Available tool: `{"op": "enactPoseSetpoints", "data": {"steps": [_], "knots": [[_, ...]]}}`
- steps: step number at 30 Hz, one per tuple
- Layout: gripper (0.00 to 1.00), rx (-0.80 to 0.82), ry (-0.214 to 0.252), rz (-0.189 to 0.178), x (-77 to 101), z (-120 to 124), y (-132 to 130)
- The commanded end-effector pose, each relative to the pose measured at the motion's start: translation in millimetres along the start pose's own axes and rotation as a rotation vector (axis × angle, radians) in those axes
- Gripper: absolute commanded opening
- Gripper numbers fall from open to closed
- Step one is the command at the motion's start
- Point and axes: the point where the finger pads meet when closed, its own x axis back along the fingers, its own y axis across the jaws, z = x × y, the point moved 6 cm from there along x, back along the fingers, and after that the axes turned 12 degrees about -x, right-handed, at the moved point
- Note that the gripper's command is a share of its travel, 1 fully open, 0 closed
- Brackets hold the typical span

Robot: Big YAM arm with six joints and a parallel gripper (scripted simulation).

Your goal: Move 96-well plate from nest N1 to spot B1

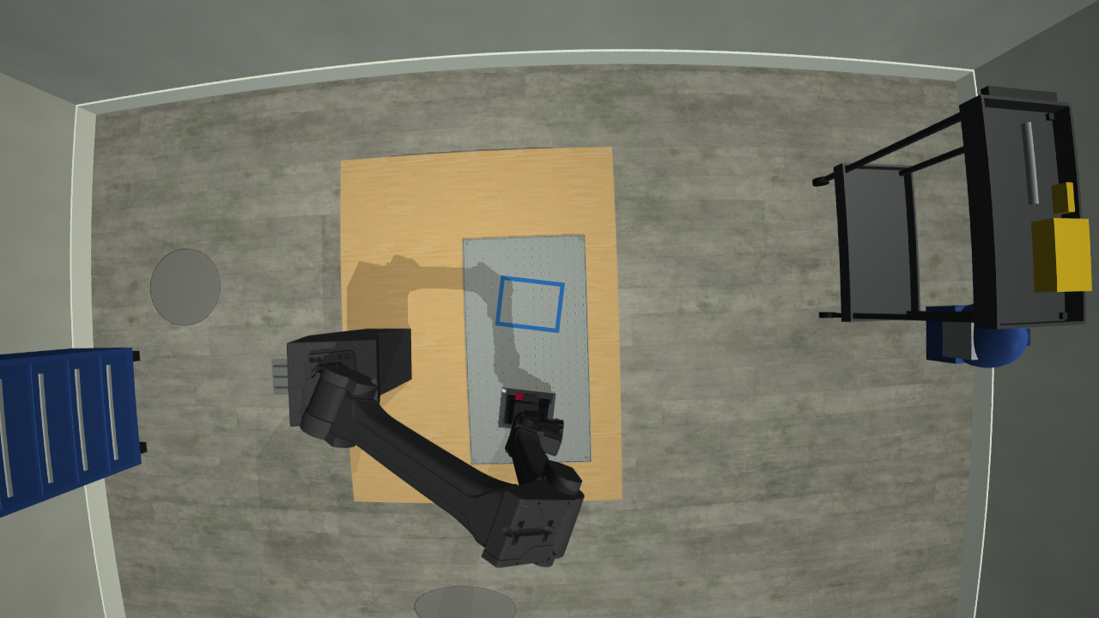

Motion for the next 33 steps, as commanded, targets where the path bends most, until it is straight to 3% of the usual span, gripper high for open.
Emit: {"op": "enactPoseSetpoints", "data": {"steps": [1, 2, 33], "knots": [[1.00, -0.002, -0.013, 0.002, 3.8, -4.3, -0.8], [0.00, -0.002, -0.013, 0.002, 3.8, -4.3, -0.8], [0.00, -0.002, -0.013, 0.002, 3.8, -4.3, -0.8]]}}
